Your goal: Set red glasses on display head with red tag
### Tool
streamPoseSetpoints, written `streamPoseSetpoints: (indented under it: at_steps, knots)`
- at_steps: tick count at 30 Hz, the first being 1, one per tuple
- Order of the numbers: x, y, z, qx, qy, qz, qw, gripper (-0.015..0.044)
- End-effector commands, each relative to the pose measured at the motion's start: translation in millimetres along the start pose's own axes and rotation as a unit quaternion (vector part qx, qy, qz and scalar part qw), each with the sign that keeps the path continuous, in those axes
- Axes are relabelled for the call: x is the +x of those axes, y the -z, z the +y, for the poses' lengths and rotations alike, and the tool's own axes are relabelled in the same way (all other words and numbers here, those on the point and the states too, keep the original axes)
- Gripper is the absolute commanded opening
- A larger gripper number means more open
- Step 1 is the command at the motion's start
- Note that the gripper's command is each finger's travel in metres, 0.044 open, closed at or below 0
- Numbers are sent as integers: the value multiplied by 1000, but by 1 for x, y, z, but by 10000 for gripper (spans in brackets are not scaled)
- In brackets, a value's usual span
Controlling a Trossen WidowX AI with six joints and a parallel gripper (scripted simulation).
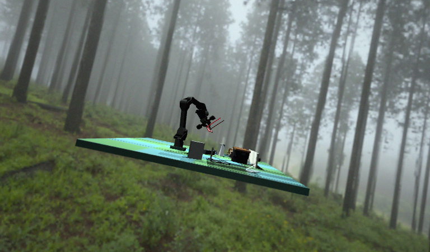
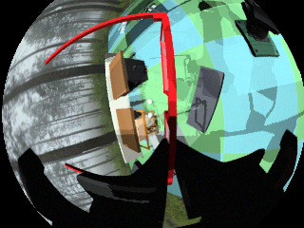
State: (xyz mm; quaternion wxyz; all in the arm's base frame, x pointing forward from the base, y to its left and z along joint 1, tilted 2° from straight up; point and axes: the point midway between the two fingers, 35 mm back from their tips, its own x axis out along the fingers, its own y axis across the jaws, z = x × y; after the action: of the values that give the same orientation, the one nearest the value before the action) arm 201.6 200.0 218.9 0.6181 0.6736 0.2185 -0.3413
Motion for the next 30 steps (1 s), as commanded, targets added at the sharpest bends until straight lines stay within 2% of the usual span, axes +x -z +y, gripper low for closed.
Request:
streamPoseSetpoints:
  at_steps: [1, 9, 30]
  knots:
    - [0, 0, 0, -3, 1, 0, 1000, 0]
    - [8, -5, 1, -15, 17, -12, 1000, 0]
    - [67, -55, 11, -95, 169, -63, 979, 0]
